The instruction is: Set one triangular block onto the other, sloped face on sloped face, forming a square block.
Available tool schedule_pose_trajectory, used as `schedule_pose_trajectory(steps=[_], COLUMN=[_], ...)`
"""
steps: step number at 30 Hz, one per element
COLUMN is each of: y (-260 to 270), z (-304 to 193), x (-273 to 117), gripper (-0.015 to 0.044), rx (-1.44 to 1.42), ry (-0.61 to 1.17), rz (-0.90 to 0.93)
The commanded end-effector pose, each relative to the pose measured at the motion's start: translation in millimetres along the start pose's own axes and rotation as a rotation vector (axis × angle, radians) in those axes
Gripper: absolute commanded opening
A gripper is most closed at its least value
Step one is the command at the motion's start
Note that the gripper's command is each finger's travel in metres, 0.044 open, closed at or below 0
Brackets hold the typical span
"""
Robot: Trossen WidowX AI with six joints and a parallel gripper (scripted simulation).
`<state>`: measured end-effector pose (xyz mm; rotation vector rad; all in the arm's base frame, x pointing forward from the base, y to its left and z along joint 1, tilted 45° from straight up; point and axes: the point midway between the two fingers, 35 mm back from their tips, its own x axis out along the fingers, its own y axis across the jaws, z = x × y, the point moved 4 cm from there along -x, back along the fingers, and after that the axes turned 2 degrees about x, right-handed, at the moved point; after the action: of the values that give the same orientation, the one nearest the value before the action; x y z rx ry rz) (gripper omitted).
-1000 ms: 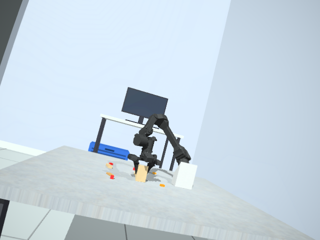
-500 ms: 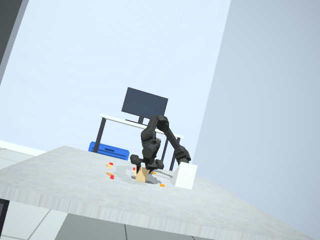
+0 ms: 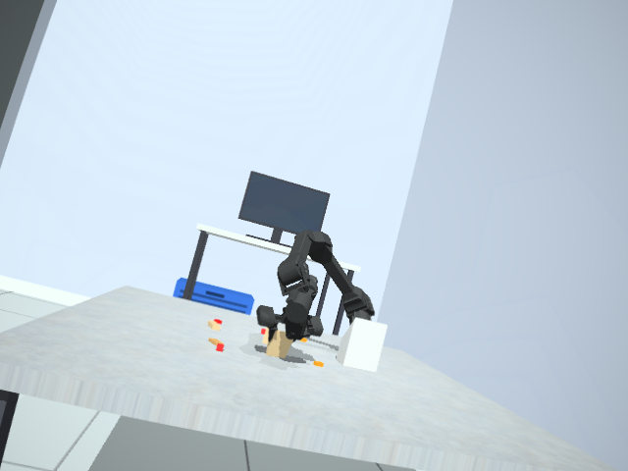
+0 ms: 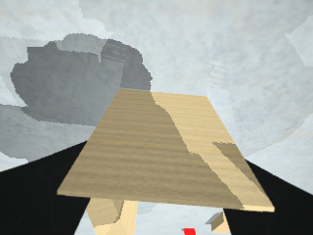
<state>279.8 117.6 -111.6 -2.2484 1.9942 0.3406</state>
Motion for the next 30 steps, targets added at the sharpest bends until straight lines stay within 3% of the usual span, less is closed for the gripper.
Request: schedule_pose_trajectory(steps=[1,7,18,25,30], y=[0,0,0,6,5], z=[0,0,-2,-58,-58], x=[0,0,-3,-83,-84], gripper=[0.0289,0.044,0.044,0.044,0.044], rx=[-0.005,-0.005,-0.007,-0.094,-0.084], ry=[-0.003,-0.003,-0.005,-0.095,-0.096], rz=[0.003,0.003,0.001,-0.099,-0.108])
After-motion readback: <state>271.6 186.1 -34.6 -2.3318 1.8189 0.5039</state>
